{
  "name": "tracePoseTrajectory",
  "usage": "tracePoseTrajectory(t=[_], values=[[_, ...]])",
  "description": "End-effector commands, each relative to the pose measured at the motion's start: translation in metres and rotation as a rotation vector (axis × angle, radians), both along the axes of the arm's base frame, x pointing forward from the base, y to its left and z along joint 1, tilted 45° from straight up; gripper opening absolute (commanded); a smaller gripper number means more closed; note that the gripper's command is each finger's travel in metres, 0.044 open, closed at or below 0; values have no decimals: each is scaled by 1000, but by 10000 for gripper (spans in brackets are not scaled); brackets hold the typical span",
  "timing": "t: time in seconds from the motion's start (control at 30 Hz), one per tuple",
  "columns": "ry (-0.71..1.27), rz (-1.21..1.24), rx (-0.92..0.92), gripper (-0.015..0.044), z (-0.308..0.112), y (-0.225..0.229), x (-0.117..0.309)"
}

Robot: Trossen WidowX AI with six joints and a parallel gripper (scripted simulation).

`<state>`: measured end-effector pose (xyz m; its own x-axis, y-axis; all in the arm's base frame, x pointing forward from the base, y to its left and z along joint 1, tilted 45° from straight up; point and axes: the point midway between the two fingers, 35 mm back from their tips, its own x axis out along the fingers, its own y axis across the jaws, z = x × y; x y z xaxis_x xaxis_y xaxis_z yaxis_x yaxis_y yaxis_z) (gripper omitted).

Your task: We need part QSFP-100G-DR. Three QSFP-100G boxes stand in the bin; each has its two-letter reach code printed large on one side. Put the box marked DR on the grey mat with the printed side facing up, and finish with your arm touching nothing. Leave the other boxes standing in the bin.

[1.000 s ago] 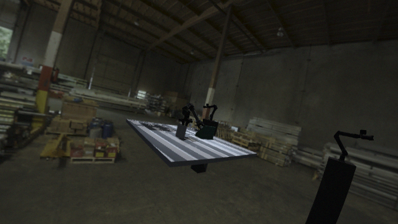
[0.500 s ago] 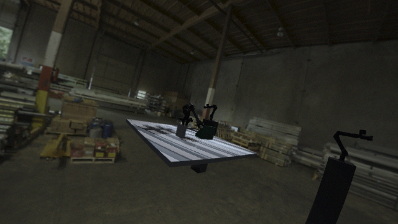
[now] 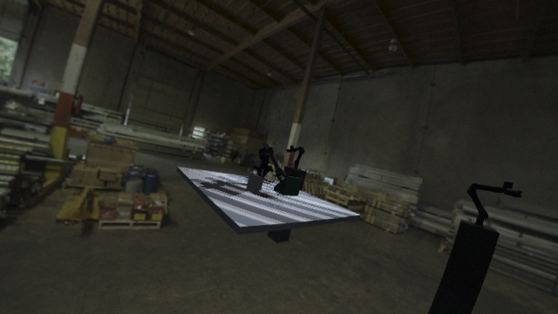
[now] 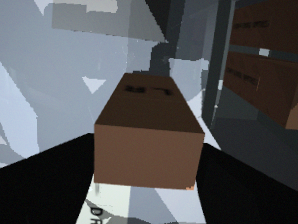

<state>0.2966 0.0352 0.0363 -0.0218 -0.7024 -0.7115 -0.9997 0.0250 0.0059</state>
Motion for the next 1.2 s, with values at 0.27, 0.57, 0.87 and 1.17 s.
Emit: tracePoseTrajectory(t=[0.27,0.57,0.87,1.17], values=[[-13,-8,7,158,-16,21,-13],[-21,-16,6,158,-27,34,-25],[-30,-25,3,158,-38,46,-37],[-31,-25,2,158,-43,42,-38]])
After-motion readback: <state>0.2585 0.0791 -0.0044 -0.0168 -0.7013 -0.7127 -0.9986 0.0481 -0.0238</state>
